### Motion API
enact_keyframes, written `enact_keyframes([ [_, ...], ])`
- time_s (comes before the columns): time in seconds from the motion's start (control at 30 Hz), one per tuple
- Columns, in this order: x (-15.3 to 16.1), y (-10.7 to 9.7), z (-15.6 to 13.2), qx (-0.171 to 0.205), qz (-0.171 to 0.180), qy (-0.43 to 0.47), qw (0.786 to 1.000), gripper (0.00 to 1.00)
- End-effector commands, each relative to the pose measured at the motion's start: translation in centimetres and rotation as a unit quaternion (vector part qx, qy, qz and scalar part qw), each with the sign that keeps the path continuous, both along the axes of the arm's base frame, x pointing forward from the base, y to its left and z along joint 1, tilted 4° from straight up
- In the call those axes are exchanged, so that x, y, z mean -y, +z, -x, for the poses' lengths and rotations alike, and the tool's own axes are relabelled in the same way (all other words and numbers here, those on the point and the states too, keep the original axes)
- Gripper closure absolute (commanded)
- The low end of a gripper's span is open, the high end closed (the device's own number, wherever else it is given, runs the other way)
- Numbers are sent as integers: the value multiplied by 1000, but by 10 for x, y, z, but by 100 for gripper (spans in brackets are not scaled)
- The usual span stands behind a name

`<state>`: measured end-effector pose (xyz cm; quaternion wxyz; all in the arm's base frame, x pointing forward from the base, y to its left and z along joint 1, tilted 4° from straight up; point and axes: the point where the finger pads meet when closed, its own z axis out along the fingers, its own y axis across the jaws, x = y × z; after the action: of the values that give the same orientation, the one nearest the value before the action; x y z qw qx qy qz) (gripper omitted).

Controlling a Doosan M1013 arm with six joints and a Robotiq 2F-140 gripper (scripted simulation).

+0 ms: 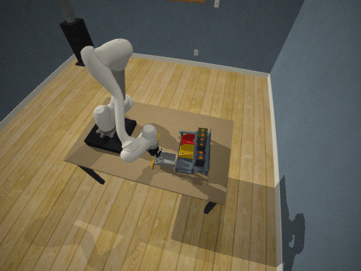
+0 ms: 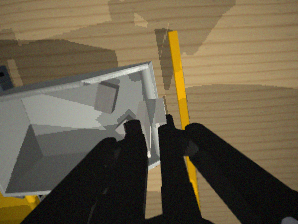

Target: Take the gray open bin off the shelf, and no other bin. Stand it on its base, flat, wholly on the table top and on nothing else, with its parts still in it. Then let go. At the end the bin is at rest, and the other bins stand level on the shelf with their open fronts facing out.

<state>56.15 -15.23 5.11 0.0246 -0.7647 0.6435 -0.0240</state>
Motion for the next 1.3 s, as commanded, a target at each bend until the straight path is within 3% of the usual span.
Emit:
enact_keyframes([
  [0.0,0,-3,0,1,0,0,1000,100],
  [1.27,0,-20,-1,1,0,0,1000,100],
])
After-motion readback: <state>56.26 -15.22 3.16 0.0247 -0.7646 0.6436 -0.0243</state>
